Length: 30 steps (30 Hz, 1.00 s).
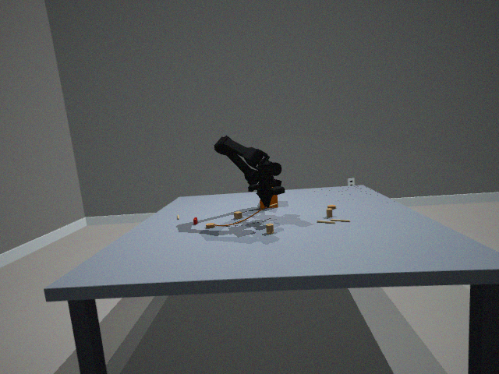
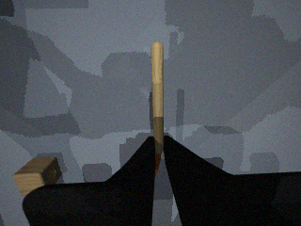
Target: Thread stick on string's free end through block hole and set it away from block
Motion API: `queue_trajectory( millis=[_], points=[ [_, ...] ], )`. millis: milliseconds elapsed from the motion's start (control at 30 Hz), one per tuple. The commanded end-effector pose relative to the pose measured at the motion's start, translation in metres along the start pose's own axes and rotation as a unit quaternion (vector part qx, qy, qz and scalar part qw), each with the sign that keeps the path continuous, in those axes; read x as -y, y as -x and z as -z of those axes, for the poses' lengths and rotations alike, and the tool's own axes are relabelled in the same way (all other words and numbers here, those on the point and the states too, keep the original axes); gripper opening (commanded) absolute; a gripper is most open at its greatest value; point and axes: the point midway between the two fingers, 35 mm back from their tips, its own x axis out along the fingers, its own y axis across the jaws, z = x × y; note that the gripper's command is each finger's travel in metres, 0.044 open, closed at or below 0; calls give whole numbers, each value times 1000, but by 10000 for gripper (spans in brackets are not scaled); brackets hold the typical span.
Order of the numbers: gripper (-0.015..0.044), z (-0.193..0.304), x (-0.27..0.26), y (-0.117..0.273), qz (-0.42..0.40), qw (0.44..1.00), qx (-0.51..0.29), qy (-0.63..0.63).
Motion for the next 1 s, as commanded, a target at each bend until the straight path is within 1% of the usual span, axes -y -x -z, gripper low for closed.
queue_trajectory(
  millis=[0,133,500,733,967],
  points=[
    [0,0,0,0,0,1000,0,0],
    [0,1,0,0,0,1000,0,-12],
    [0,9,1,1,1,977,1,-213],
    [0,15,1,1,2,941,2,-338],
    [0,21,1,1,2,889,2,-457]
  ],
)
